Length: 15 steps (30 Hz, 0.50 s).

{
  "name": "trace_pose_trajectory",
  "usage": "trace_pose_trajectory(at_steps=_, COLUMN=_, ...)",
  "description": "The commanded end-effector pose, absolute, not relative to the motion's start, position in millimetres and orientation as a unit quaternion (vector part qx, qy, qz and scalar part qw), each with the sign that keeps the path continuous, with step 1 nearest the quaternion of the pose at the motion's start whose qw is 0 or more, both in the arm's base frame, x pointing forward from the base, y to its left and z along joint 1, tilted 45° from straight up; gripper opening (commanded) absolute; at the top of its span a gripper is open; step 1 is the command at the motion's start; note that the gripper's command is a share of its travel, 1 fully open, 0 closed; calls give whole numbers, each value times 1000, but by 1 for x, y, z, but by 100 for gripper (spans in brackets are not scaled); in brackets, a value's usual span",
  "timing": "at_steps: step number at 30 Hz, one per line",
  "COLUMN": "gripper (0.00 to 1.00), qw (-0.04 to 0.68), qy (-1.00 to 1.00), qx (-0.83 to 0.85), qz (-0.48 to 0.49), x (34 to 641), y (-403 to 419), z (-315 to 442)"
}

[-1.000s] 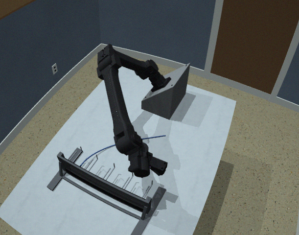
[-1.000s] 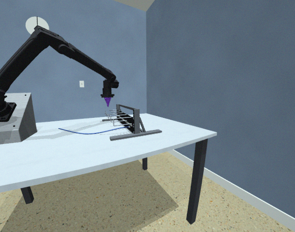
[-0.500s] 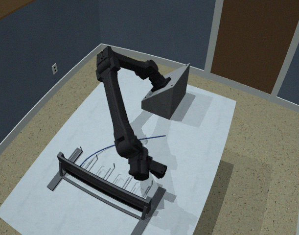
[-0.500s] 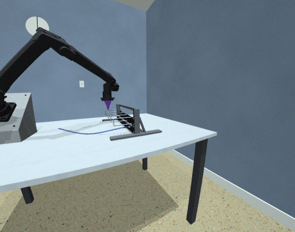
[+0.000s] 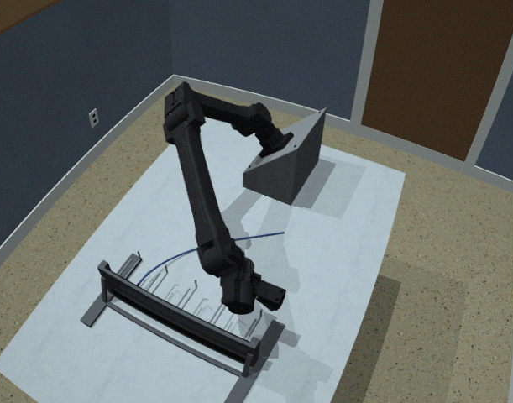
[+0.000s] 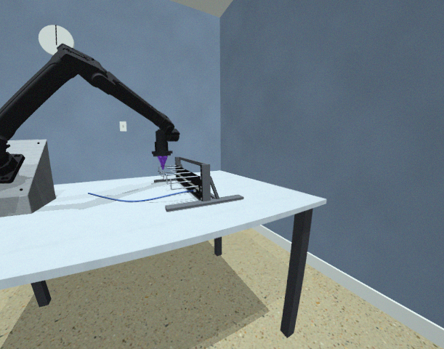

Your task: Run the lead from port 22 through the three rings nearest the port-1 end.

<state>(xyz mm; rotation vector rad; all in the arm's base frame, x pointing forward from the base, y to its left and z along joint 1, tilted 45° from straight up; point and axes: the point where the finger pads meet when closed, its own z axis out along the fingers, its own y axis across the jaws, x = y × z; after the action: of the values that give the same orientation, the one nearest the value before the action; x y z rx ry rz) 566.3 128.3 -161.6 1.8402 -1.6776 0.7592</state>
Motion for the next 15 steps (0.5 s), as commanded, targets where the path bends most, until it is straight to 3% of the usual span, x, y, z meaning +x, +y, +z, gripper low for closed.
trace_pose_trajectory(at_steps=1, gripper=0, qw=257, qy=-624, qx=682, qz=283, x=574, y=123, z=-159)
trace_pose_trajectory(at_steps=15, gripper=0, qw=257, qy=-622, qx=683, qz=283, x=574, y=118, z=-167)
